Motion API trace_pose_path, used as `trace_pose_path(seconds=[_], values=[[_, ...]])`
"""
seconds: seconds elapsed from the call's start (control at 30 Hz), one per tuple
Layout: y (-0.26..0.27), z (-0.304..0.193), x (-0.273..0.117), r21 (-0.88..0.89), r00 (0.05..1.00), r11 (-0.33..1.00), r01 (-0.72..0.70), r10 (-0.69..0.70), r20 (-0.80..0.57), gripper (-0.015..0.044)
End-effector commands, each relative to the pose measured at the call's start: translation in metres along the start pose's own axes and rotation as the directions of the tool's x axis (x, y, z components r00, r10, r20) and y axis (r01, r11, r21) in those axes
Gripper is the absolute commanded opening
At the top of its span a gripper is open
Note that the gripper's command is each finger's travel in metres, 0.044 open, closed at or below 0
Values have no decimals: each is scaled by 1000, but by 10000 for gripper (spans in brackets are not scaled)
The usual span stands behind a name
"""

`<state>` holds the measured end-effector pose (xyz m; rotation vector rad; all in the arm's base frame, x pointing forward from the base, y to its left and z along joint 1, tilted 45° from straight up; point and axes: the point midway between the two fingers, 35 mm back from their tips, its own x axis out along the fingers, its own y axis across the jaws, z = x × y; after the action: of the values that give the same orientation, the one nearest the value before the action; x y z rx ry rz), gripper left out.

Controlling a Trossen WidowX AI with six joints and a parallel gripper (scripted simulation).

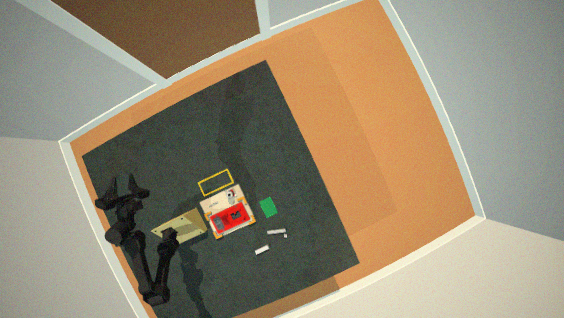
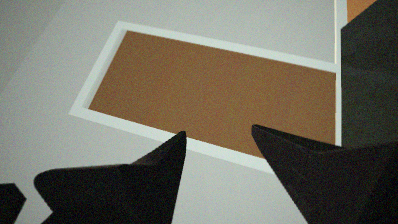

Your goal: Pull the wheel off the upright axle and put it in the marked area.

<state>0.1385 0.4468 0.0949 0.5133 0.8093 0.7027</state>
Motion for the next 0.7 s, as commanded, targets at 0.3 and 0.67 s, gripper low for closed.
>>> trace_pose_path(seconds=[0.3, 0.67], values=[[-116, 64, 30, 213, 906, 891, 401, -421, 53, 300], [-224, 115, 17, 482, 667, 595, 643, -744, 27, 300]])
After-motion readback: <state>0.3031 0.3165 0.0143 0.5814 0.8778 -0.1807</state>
